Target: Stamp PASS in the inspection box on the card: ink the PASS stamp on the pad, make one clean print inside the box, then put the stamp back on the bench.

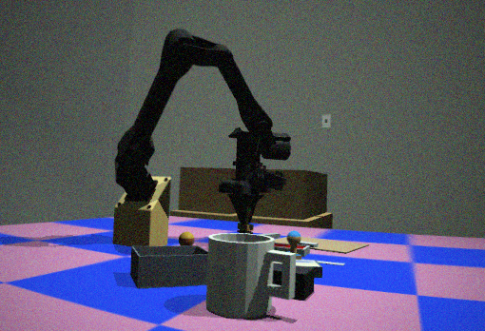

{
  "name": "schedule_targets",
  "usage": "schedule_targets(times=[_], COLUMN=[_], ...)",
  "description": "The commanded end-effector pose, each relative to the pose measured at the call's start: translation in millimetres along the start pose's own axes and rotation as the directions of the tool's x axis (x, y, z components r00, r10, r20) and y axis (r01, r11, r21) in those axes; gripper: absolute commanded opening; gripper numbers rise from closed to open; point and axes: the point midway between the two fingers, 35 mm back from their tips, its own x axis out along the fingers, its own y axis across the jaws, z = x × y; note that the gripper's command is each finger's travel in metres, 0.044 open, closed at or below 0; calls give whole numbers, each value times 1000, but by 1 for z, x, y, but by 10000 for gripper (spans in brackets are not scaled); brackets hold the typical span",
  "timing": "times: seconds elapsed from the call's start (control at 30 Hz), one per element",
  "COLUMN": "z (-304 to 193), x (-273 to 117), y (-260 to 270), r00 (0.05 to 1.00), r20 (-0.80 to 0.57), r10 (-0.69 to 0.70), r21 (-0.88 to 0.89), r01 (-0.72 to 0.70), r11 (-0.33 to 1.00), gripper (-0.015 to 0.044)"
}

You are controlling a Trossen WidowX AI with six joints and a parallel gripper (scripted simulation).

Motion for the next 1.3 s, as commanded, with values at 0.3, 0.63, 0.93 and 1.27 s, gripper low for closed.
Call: schedule_targets(times=[0.3, 0.63, 0.93, 1.27], z=[0, 0, 0, -1], x=[-8, -13, -17, -22], y=[1, 1, 1, 1], r00=[1000, 1000, 1000, 1000], r20=[0, 0, 0, 0], r10=[5, 5, 5, 5], r21=[7, 6, 6, 6], r01=[-5, -5, -5, -5], r11=[1000, 1000, 1000, 1000], gripper=[0, 0, 0, 0])
